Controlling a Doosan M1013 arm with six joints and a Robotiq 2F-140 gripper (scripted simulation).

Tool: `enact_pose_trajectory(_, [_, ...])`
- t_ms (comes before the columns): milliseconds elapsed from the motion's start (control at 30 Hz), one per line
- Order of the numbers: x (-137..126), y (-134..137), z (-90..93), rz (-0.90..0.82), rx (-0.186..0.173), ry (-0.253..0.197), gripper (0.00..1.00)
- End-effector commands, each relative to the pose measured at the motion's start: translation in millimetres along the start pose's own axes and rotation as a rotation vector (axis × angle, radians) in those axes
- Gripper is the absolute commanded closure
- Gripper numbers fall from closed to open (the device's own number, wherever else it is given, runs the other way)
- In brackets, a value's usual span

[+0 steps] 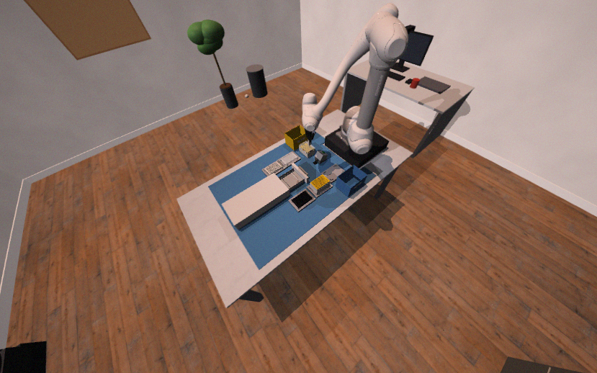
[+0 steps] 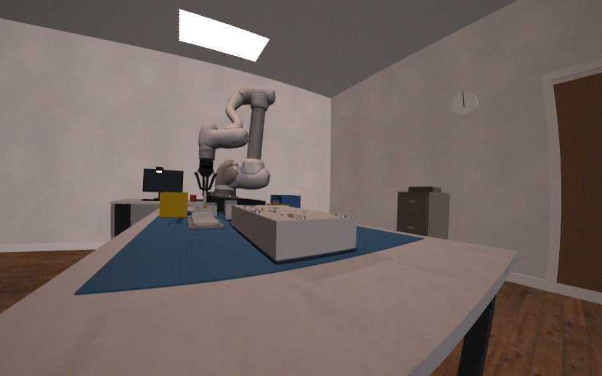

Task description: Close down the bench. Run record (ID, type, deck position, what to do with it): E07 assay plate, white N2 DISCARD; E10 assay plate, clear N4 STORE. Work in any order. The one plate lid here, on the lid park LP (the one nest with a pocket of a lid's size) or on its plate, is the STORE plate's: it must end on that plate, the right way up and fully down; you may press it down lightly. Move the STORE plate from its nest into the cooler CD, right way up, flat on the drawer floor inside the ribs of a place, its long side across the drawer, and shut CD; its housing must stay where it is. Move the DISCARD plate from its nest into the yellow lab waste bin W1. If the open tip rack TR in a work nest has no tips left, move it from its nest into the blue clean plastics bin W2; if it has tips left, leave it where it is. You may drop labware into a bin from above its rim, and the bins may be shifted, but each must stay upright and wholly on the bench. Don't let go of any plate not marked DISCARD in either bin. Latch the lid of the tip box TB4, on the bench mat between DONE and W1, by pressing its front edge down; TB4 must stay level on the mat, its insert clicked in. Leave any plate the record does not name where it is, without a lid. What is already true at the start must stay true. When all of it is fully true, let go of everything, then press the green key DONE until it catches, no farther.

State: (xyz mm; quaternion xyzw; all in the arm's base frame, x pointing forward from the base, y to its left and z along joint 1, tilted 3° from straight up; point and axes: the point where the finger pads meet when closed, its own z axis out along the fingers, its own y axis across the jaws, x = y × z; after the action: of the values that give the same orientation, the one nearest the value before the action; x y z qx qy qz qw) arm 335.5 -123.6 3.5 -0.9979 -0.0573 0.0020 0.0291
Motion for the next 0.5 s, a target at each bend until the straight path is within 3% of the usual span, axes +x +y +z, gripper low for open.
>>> enact_pose_trajectory(0, [0.0,-0.1,0.2,0.000,0.000,0.000,1.00])
enact_pose_trajectory(467, [0.0,-0.1,-21.8,0.000,0.000,0.000,1.00])
